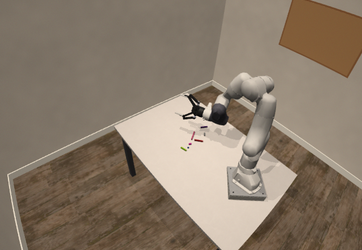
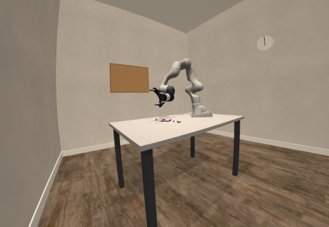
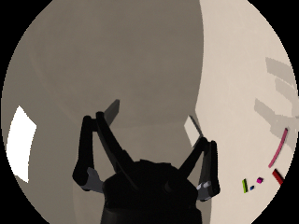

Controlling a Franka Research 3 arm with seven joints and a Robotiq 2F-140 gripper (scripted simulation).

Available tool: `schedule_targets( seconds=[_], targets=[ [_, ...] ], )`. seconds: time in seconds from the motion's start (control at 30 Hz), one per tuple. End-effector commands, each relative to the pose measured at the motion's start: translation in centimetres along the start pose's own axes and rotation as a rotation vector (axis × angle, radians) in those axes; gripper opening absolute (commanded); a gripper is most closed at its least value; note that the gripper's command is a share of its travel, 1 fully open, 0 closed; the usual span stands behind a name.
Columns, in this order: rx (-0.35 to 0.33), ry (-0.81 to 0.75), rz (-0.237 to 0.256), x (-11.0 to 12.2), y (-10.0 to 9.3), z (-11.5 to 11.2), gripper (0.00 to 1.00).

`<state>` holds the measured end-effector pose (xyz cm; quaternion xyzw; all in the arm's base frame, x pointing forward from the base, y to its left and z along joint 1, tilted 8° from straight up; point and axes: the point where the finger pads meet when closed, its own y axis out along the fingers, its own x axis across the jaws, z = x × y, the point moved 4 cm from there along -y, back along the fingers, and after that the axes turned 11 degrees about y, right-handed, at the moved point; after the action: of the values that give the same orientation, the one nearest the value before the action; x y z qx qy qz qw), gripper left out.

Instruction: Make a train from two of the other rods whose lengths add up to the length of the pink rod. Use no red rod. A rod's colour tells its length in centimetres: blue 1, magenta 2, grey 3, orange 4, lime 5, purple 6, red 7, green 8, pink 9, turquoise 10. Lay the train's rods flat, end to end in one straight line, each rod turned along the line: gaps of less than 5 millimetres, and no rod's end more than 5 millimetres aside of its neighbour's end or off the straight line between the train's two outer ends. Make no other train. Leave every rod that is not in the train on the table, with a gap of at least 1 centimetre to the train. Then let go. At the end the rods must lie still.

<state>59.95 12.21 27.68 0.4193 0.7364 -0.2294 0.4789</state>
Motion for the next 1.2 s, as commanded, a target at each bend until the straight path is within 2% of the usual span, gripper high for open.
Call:
schedule_targets(
  seconds=[0.0, 0.57, 0.7, 0.83, 1.0, 1.03, 1.13, 1.17],
  targets=[
    [0.0, 0.0, 0.0, 0.0, 0.0, 0.0, 1.0],
    [0.0, 0.0, 0.0, 0.0, 0.0, 0.0, 1.0],
    [-0.017, 0.003, -0.004, -0.2, 0.3, -0.4, 1.0],
    [-0.091, 0.015, -0.026, -0.8, 1.3, -2.0, 1.0],
    [-0.263, 0.037, -0.102, -2.2, 3.3, -6.0, 1.0],
    [-0.285, 0.04, -0.115, -2.3, 3.5, -6.5, 1.0],
    [-0.285, 0.04, -0.115, -2.3, 3.5, -6.5, 1.0],
    [-0.335, 0.044, -0.147, -2.7, 3.8, -7.7, 1.0]
  ],
)
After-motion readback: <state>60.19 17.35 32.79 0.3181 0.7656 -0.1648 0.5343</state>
